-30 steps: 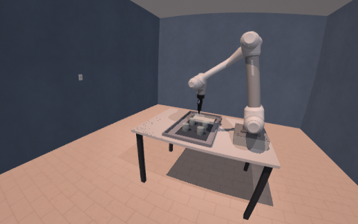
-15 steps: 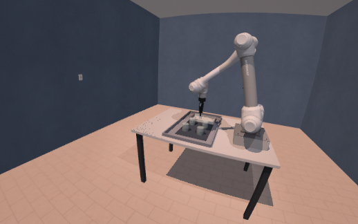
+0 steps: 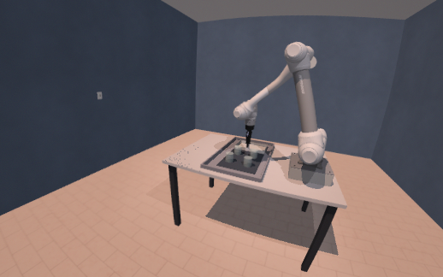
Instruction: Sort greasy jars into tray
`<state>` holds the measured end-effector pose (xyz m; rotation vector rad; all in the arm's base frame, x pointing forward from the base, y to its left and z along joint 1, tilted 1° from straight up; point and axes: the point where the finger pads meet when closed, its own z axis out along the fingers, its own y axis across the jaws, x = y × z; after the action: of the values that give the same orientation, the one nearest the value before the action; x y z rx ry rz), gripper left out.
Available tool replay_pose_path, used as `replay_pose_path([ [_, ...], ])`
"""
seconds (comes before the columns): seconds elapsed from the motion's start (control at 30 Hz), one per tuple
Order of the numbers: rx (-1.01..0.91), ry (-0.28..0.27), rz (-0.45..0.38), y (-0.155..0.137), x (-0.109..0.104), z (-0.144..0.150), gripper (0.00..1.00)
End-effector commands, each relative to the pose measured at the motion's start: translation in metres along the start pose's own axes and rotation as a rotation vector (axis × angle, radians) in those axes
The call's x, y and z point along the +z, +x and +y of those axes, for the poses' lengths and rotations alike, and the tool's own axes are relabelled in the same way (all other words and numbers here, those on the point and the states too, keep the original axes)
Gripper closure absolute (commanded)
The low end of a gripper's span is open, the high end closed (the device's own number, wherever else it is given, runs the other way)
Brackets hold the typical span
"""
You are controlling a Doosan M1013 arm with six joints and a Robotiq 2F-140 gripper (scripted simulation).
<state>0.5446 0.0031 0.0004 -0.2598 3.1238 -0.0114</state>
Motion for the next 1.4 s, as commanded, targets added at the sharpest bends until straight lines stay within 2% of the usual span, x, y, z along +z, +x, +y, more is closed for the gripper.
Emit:
replay_pose_path([
  [0.0, 0.000, 0.000, 0.000, 0.0003, -0.0001, 0.0000, 1.00],
  [1.37, 0.000, 0.000, 0.000, 0.0050, -0.0001, 0.0000, 1.00],
])
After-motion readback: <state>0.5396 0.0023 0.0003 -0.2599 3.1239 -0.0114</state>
